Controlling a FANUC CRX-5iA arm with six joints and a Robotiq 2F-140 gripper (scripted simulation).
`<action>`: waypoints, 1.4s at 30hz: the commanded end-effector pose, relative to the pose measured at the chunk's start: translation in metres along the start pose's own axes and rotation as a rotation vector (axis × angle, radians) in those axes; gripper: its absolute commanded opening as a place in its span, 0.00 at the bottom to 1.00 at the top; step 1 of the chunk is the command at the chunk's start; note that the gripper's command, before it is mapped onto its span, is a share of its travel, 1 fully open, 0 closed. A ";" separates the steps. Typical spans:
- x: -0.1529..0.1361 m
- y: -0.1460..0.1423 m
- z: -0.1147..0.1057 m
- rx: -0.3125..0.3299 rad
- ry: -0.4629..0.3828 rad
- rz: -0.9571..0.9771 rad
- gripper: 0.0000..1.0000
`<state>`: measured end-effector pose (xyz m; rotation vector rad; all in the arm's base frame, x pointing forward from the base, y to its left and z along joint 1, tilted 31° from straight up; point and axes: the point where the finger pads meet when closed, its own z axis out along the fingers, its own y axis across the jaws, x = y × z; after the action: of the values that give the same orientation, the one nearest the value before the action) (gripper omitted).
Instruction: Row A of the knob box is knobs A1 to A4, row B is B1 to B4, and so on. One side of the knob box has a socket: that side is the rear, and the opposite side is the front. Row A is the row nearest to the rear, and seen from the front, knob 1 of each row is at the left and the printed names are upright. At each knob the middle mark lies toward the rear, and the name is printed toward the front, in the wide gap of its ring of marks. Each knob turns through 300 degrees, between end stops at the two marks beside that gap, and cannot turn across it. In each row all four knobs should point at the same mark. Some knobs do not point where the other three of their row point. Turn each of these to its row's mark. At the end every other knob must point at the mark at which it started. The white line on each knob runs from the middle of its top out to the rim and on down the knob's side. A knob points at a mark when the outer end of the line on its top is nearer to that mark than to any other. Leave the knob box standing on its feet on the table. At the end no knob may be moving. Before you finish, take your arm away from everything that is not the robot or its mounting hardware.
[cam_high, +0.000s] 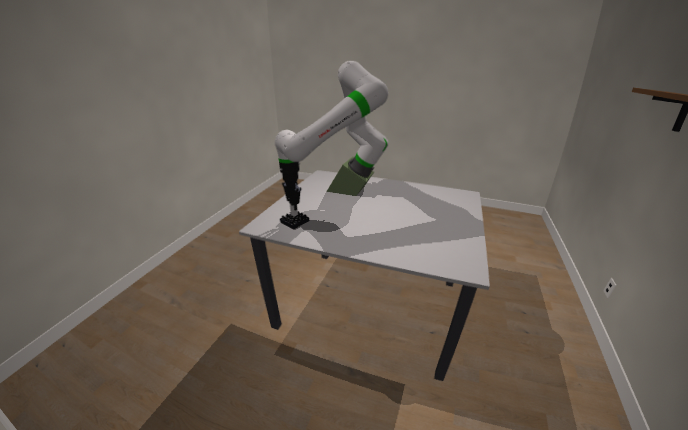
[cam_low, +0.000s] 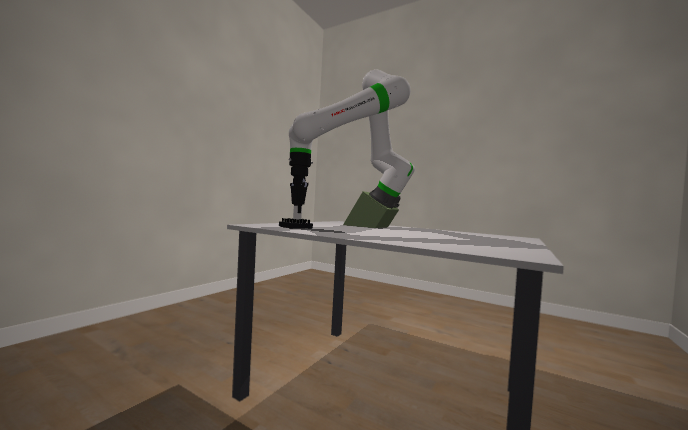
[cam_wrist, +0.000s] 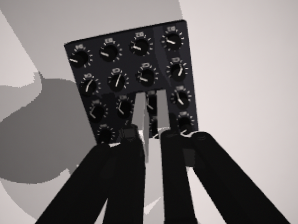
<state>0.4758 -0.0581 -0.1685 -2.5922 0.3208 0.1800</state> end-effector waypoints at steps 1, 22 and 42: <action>0.000 0.000 0.000 -0.004 -0.001 0.114 0.05; 0.000 0.000 0.000 -0.004 -0.001 0.180 0.12; 0.000 0.000 0.000 -0.004 -0.001 0.180 0.12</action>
<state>0.4759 -0.0581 -0.1684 -2.5652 0.5541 0.2457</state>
